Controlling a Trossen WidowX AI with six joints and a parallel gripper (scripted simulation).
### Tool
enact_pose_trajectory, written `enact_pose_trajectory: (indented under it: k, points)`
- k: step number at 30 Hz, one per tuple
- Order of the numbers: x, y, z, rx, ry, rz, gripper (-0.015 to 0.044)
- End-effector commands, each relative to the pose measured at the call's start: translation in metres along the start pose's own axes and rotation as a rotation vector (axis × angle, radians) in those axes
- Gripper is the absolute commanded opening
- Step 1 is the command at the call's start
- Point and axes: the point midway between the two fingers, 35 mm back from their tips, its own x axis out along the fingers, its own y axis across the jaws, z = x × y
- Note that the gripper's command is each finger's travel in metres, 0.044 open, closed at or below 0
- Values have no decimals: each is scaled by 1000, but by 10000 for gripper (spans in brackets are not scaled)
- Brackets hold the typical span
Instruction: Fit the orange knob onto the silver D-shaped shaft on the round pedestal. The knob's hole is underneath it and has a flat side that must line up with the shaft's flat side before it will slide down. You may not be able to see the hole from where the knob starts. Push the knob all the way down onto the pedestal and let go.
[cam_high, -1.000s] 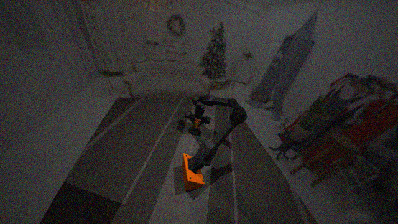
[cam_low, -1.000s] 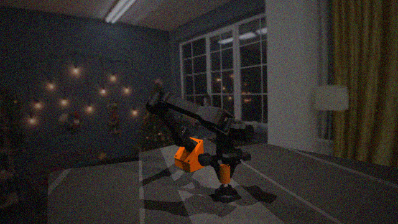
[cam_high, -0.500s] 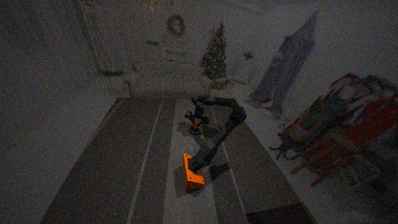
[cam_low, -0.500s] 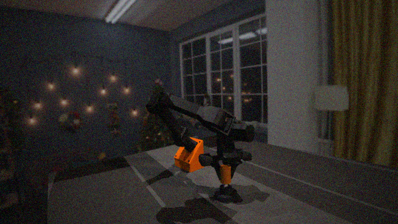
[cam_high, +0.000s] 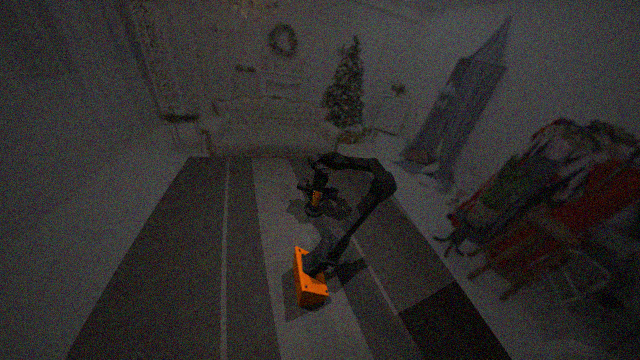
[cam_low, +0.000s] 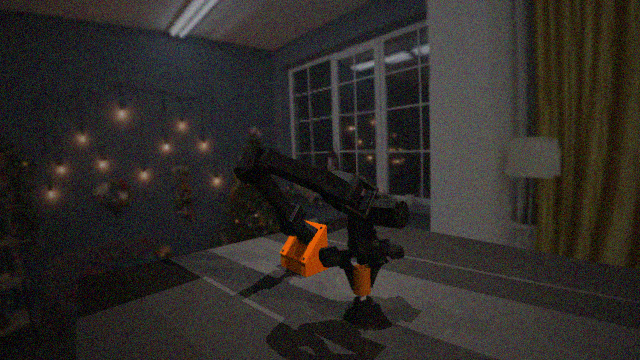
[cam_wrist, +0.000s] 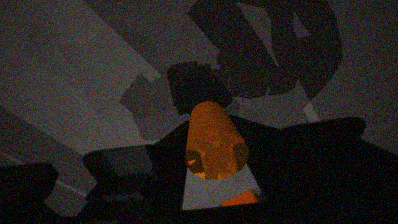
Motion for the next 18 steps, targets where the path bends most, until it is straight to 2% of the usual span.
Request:
enact_pose_trajectory:
  k: [1,18]
  points:
    - [-1,2,1,5,-4,1,0]
    - [-1,1,1,5,-4,1,0]
